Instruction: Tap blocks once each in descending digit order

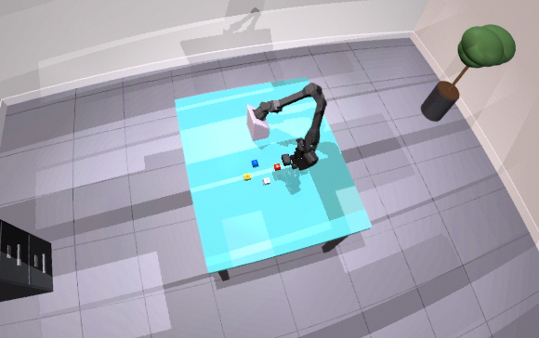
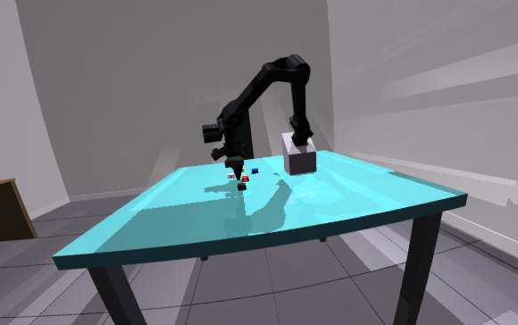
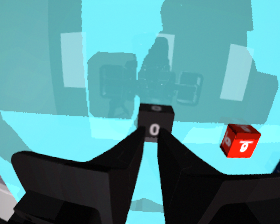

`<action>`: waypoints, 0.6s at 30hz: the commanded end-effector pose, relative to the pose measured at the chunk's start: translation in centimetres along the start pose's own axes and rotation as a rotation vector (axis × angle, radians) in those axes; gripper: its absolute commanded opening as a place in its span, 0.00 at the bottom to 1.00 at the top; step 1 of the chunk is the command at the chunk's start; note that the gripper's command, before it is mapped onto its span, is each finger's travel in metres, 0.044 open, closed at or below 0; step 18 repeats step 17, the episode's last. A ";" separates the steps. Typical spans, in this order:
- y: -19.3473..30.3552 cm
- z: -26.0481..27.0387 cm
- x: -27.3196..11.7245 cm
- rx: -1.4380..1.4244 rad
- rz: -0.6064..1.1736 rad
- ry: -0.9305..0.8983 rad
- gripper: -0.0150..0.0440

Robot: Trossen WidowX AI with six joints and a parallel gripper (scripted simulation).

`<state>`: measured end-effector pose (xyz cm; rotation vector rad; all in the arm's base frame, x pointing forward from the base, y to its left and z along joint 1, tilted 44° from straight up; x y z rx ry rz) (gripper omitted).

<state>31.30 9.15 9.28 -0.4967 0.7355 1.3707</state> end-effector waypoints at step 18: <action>6.7 4.3 -8.3 -0.014 -0.010 -0.007 0.93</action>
Point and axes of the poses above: the point midway between the two fingers, 35 mm back from their tips, its own x axis out along the fingers, its own z axis across the jaws, y = z × x, the point moved 6 cm from there along -x, back along the fingers, and after that the axes turned 6 degrees about x, right-handed, at the moved point
